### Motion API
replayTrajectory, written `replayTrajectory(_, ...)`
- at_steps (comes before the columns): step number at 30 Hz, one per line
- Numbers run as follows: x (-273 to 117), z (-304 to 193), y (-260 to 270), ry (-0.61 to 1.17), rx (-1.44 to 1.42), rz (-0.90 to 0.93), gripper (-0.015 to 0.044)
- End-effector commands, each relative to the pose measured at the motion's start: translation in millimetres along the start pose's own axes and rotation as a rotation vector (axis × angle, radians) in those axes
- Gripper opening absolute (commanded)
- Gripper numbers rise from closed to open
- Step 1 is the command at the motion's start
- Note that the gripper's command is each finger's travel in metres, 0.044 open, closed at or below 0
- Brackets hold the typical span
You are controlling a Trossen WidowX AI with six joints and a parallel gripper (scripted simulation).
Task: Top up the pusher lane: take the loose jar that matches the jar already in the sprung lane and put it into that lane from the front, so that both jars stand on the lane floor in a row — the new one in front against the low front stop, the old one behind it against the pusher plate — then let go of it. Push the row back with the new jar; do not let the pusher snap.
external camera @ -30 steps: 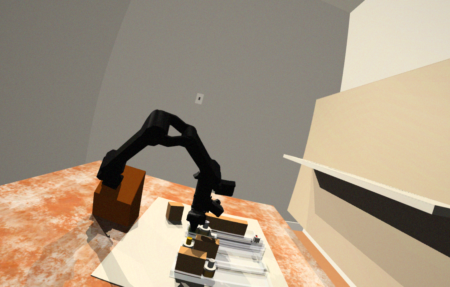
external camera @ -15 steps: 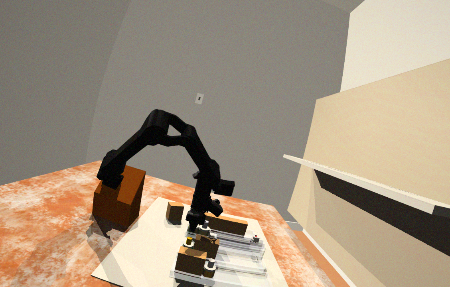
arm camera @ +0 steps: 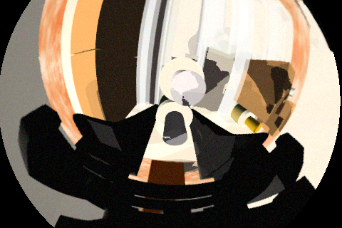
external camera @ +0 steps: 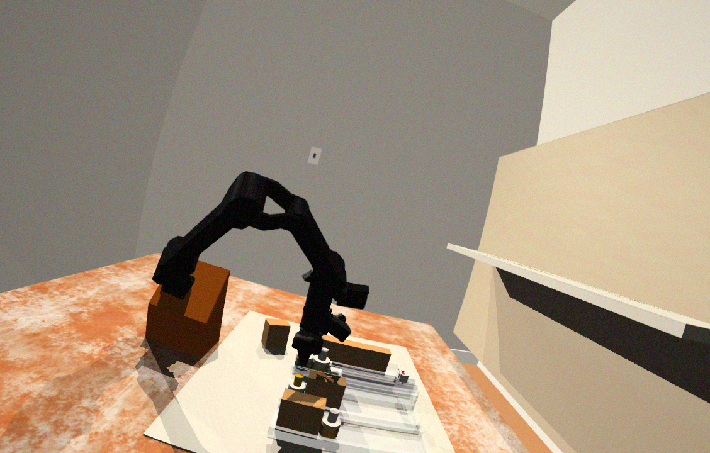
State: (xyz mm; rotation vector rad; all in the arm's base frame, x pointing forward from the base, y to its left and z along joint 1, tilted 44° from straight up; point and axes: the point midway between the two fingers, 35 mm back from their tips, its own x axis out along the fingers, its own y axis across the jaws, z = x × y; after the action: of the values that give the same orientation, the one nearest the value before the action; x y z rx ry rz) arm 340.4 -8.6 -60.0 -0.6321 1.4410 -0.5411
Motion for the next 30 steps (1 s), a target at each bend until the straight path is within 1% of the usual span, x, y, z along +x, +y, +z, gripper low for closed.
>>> replayTrajectory(1, 0, 0, 0, -0.003, 0.008, -0.001, 0.0000)
replayTrajectory(6, 0, 0, 0, -0.003, 0.008, -0.001, 0.0000)
replayTrajectory(17, 0, 0, 0, -0.003, 0.008, -0.001, 0.0289)
replayTrajectory(21, -2, 0, 0, -0.003, 0.008, -0.001, 0.0290)
replayTrajectory(26, -19, 0, 0, -0.003, 0.008, 0.000, 0.0290)
replayTrajectory(30, -20, 0, 0, -0.003, 0.008, 0.000, 0.0290)
